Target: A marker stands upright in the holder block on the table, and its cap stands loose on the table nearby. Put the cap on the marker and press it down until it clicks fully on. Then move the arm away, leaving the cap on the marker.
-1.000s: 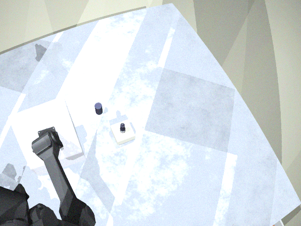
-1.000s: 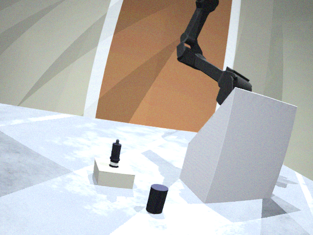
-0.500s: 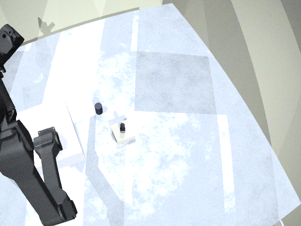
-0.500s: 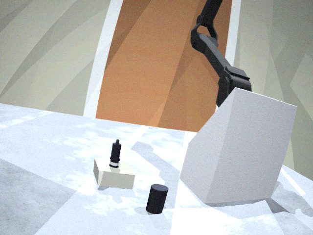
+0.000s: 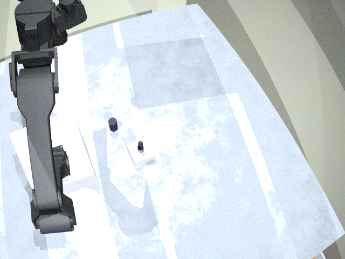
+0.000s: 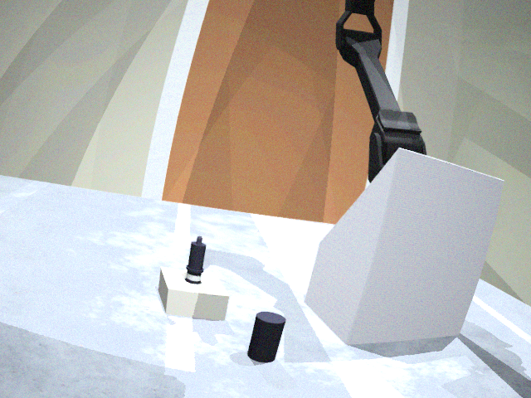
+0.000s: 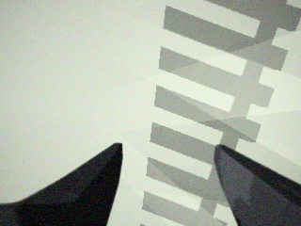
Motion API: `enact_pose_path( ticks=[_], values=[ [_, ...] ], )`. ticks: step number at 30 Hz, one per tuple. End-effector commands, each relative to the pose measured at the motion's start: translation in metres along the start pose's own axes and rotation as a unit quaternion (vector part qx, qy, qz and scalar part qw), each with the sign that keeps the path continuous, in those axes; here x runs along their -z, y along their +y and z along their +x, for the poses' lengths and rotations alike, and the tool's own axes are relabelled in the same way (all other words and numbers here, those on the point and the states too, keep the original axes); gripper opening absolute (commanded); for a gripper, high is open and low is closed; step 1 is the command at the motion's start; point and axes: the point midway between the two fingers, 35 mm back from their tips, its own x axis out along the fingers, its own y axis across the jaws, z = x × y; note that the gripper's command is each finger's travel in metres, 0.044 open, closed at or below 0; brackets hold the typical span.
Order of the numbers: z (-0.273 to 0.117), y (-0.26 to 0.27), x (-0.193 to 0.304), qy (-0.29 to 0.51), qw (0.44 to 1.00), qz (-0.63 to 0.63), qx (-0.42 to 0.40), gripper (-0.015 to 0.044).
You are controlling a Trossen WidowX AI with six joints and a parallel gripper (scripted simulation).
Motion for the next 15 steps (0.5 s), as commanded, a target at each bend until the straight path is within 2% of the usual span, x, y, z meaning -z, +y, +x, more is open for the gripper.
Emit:
enact_pose_path(
  ticks=[1,8,15],
  values=[
    [0.035,-0.061,-0.028,-0.033,0.994,-0.016,0.105,0.0255],
    [0.064,-0.162,-0.064,-0.055,0.962,-0.036,0.263,0.0255],
    [0.065,-0.27,-0.087,-0.039,0.902,-0.059,0.426,0.0255]
  ],
)
